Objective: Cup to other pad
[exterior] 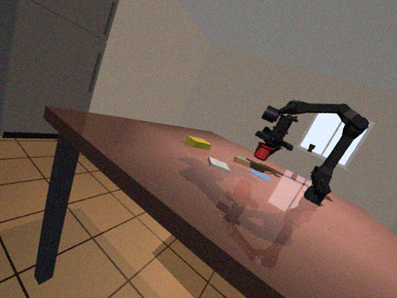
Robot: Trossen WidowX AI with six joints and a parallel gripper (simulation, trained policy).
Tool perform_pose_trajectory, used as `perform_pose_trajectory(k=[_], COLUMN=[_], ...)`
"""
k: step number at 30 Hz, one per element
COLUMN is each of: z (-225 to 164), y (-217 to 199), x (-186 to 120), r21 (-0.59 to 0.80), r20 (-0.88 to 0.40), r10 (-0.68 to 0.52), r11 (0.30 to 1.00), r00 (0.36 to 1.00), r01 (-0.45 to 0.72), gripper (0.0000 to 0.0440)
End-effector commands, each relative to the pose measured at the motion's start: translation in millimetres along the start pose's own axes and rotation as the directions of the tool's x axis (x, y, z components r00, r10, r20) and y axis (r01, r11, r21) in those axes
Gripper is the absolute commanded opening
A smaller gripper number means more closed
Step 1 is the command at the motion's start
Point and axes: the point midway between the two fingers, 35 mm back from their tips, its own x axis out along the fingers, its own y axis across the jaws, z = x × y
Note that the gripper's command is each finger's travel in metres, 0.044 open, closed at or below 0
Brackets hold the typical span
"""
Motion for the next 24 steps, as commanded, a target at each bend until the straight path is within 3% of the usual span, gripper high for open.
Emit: perform_pose_trajectory(k=[1, 12, 24], z=[12.5, 56.1, 99.7], y=[0.4, 0.4, -2.0], x=[-9.6, -16.2, 1.2], r21=[0.040, 0.123, 0.190], r20=[0.024, 0.106, 0.173], r10=[0.029, 0.085, 0.107], r11=[0.999, 0.988, 0.972], r00=[0.999, 0.991, 0.979], r01=[-0.030, -0.098, -0.140], gripper=[0.0000, 0.0000, 0.0000])
